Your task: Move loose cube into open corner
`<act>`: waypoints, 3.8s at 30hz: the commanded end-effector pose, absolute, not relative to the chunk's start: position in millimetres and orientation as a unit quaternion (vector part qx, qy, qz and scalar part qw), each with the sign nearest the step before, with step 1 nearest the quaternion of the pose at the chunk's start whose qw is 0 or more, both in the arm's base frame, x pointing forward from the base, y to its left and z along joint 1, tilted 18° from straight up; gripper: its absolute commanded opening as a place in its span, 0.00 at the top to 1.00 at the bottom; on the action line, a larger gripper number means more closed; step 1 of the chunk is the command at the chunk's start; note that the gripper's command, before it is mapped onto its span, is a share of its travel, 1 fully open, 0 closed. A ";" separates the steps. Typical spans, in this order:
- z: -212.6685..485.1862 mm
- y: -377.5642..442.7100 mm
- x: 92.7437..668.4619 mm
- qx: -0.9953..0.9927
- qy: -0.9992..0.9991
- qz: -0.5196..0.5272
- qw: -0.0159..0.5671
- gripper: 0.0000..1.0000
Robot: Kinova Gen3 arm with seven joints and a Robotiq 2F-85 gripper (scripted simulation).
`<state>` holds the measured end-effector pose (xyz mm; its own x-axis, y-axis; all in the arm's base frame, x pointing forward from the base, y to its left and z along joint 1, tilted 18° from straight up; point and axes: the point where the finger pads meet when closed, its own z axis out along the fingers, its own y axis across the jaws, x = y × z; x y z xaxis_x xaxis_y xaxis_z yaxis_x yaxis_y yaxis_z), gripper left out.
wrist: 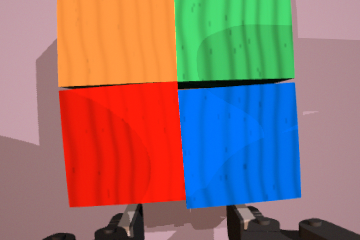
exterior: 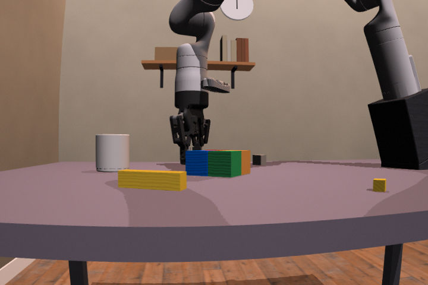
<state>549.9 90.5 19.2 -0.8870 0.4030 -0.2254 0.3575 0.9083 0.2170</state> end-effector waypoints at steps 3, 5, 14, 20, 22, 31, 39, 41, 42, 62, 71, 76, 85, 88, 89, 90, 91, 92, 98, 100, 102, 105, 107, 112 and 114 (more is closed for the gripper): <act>19.3 90.5 551.0 0.193 0.968 0.084 0.138 0.47; 19.3 90.5 551.0 0.193 0.968 0.084 0.138 0.47; 19.3 90.5 551.0 0.193 0.968 0.084 0.138 0.47; 19.0 91.0 549.8 0.193 0.968 0.084 0.138 0.47; 18.8 91.4 548.9 0.193 0.968 0.084 0.138 0.47; 17.7 93.1 545.0 0.193 0.968 0.084 0.138 0.47; 17.2 94.3 542.8 0.193 0.968 0.084 0.138 0.47; 17.2 94.3 542.8 0.193 0.968 0.084 0.138 0.47; 17.2 94.3 542.8 0.193 0.968 0.084 0.138 0.47; 17.2 94.3 542.7 0.193 0.968 0.084 0.138 0.47; 17.2 94.3 542.7 0.193 0.968 0.084 0.138 0.47; 17.2 94.3 542.7 0.193 0.968 0.084 0.138 0.47; 17.2 94.4 542.6 0.192 0.968 0.084 0.138 0.47; 17.1 94.4 542.4 0.191 0.968 0.084 0.138 0.47; 17.1 94.5 542.4 0.191 0.968 0.084 0.138 0.47; 17.1 94.5 542.3 0.190 0.968 0.084 0.138 0.47; 17.1 94.5 542.3 0.190 0.968 0.084 0.138 0.47; 17.1 94.5 542.3 0.190 0.968 0.084 0.138 0.47; 17.0 94.7 541.9 0.188 0.969 0.083 0.139 0.47; 17.0 94.7 541.9 0.188 0.969 0.083 0.139 0.47; 17.0 94.7 541.9 0.187 0.969 0.083 0.139 0.47; 17.0 94.7 541.9 0.187 0.969 0.083 0.139 0.47; 17.0 94.7 541.9 0.187 0.969 0.083 0.139 0.47; 17.0 94.7 541.9 0.187 0.969 0.083 0.139 0.47; 17.0 94.7 541.9 0.187 0.969 0.083 0.139 0.47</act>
